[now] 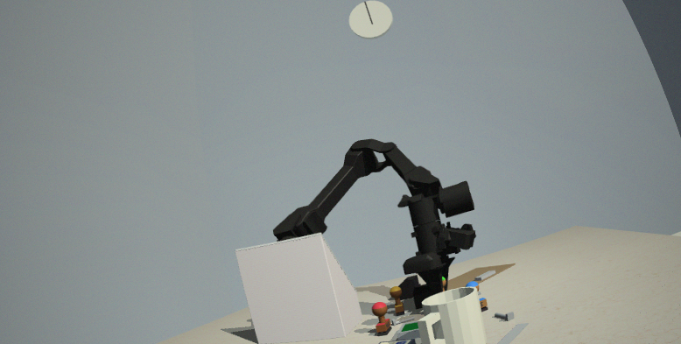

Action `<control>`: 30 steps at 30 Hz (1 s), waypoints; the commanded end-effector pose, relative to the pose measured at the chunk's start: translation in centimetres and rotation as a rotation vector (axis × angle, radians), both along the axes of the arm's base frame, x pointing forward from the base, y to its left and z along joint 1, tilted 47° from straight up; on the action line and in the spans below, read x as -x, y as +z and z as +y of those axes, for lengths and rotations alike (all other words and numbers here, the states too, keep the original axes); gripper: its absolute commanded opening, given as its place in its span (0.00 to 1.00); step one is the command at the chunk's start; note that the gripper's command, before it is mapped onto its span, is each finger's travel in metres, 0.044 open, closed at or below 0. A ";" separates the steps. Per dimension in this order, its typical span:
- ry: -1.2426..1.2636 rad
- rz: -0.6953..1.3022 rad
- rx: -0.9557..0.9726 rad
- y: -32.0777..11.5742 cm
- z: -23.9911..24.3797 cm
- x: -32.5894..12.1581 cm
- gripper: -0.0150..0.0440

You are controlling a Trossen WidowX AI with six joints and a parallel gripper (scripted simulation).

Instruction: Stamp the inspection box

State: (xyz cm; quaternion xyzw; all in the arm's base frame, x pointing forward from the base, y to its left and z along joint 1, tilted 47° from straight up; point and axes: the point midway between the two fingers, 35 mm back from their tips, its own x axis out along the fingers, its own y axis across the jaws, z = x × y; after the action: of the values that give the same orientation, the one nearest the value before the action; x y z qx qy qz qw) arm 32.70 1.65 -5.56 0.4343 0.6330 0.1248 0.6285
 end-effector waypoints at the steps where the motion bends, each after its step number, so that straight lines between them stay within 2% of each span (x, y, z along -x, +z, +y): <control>1: -0.004 0.004 -0.006 -0.2 0.3 0.0 0.25; 30: -0.003 0.004 -0.008 -0.8 0.9 -0.1 0.25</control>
State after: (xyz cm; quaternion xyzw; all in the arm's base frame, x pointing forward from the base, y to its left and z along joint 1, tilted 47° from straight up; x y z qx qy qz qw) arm 32.76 2.48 -6.27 0.4346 0.6332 0.1258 0.6279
